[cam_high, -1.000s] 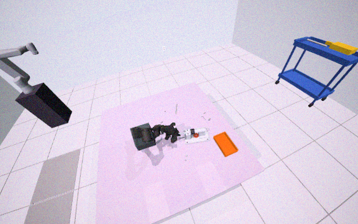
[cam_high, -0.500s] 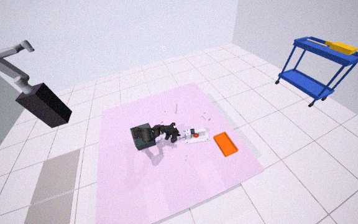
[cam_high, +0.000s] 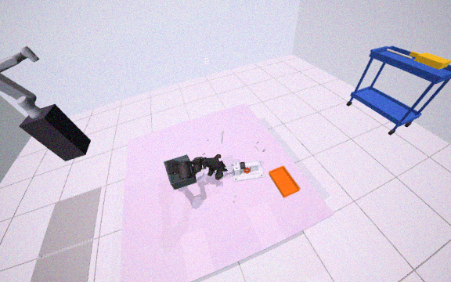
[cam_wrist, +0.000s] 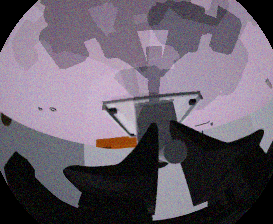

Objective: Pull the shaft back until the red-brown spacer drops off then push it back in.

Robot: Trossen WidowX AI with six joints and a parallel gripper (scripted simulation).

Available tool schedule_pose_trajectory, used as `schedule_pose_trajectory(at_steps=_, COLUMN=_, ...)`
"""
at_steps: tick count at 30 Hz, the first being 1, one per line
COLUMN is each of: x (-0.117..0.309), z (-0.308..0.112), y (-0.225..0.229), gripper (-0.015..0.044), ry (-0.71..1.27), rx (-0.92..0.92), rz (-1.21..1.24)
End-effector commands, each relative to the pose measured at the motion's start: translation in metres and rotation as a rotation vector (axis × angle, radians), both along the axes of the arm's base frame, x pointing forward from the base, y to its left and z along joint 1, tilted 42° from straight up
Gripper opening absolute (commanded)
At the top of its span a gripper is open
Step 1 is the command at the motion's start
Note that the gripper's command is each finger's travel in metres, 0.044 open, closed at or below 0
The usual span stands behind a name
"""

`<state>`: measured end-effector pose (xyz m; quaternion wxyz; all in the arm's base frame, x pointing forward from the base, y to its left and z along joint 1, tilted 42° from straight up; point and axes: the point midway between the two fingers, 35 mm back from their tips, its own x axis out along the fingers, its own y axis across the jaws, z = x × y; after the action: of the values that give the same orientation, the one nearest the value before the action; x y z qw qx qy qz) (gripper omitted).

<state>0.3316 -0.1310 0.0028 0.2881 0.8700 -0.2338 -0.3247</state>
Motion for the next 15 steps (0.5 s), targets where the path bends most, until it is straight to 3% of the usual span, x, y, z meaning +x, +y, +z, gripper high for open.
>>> schedule_pose_trajectory(at_steps=1, x=0.0037, z=0.0026, y=-0.0003, gripper=0.0, ry=-0.011, rx=-0.002, rz=0.005)
schedule_pose_trajectory(at_steps=15, x=0.0025, z=0.0021, y=-0.0001, gripper=0.0, ry=-0.011, rx=-0.002, rz=0.005)
